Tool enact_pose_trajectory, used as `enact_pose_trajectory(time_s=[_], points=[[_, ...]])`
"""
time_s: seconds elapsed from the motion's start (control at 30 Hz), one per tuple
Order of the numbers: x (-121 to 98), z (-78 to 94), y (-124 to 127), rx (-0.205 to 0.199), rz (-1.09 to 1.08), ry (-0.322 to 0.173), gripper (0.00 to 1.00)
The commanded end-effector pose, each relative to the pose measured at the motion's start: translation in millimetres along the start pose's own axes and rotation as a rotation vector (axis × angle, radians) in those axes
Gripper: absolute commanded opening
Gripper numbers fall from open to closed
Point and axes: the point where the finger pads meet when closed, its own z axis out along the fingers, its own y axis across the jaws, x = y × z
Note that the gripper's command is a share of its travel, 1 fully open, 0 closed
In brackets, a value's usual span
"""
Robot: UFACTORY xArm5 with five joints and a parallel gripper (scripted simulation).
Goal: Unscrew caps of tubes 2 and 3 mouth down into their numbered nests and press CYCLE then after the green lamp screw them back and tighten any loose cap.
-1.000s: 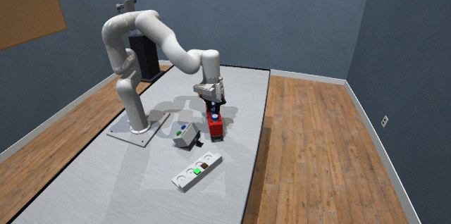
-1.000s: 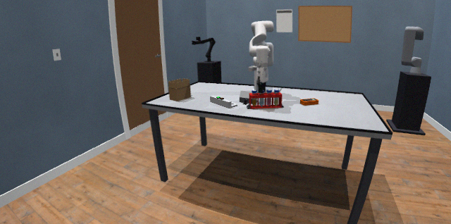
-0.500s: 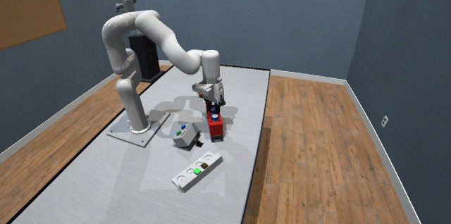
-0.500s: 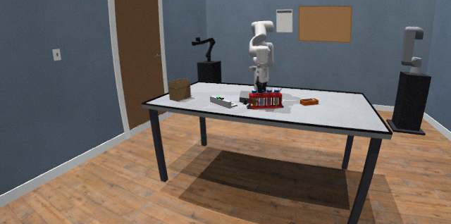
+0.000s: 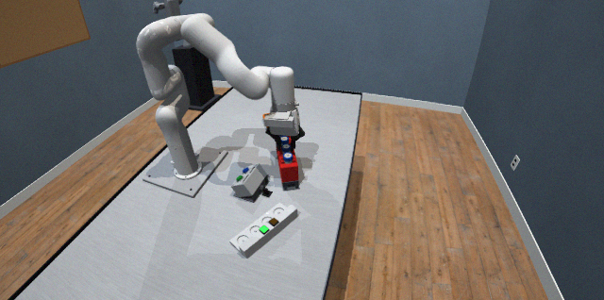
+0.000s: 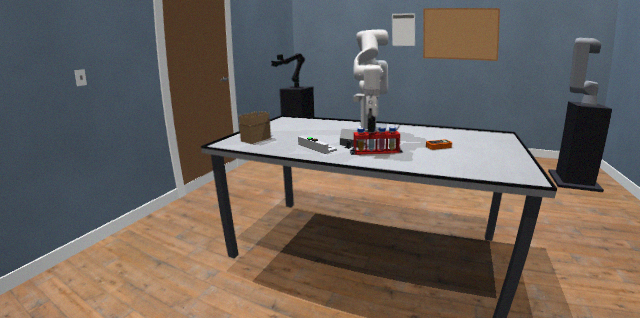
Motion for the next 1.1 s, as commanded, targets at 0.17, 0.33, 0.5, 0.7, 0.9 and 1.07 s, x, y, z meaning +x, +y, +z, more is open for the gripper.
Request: enact_pose_trajectory(time_s=[0.17, 0.33, 0.5, 0.7, 0.9, 1.07], points=[[-0.2, -1.4, -1.3, 0.004, -0.517, 0.000, 0.46], [-0.2, -1.4, -1.3, 0.004, -0.747, 0.001, 0.46], [-0.2, -1.4, -1.3, 0.004, -0.997, 0.001, 0.46], [-0.2, -1.4, -1.3, 0.004, -1.012, 0.001, 0.46], [-0.2, -1.4, -1.3, 0.004, -1.012, 0.001, 0.00], [-0.2, -1.5, -1.3, 0.004, -1.011, 0.001, 0.00]])
